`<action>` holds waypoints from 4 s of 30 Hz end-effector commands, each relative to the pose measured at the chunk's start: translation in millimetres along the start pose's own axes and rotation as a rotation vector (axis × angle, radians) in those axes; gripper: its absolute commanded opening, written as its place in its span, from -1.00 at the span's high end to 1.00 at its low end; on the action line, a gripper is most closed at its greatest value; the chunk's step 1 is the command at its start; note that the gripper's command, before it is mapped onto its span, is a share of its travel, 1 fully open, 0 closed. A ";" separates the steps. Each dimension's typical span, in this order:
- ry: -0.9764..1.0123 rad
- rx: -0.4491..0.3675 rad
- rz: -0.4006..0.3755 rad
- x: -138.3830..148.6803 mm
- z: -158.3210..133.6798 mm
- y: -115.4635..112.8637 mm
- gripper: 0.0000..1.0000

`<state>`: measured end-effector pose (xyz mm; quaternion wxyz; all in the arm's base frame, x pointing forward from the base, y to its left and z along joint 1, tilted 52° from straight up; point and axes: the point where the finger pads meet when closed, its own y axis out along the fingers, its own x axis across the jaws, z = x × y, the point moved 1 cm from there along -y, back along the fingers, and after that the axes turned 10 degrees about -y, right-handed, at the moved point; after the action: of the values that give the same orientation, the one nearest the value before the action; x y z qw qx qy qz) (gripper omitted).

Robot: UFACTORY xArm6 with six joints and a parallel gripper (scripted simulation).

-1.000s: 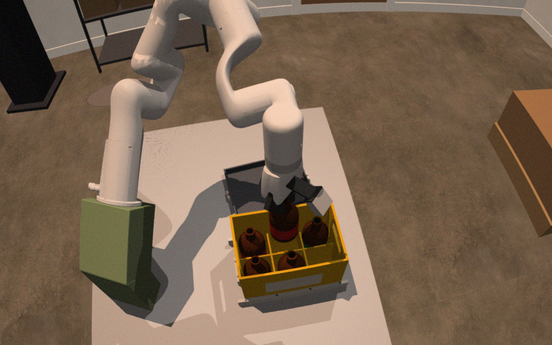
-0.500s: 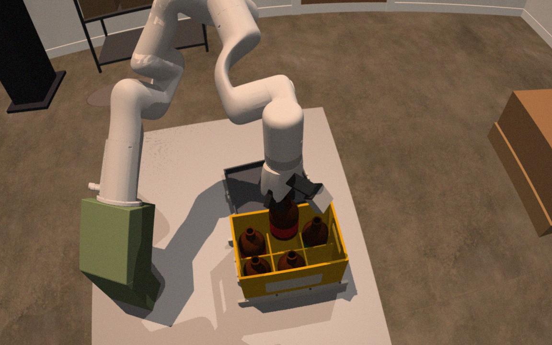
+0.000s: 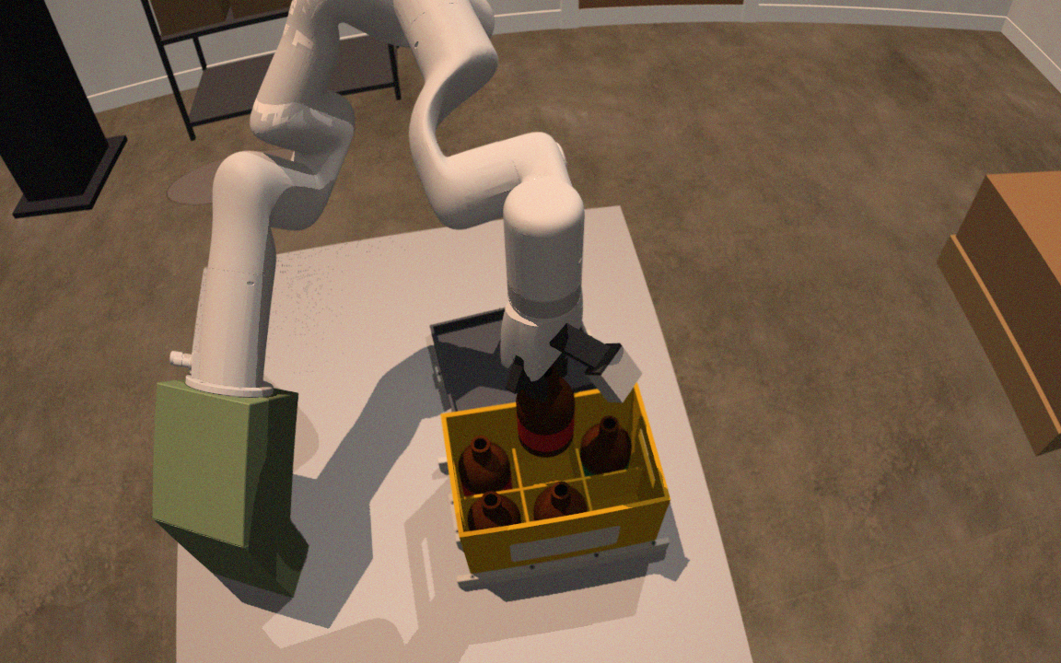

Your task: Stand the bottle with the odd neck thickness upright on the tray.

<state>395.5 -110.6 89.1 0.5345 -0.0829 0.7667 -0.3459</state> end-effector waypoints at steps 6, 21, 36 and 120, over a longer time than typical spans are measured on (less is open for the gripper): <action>-0.001 0.004 -0.001 -0.2 1.1 -9.5 1.00; -0.001 0.004 -0.001 -0.2 1.0 -13.4 1.00; -0.001 0.004 -0.001 -0.2 1.0 -13.4 1.00; -0.001 0.004 -0.001 -12.1 -7.9 -32.4 1.00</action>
<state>385.7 -125.9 117.0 0.5345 -0.0827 0.7667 -0.3459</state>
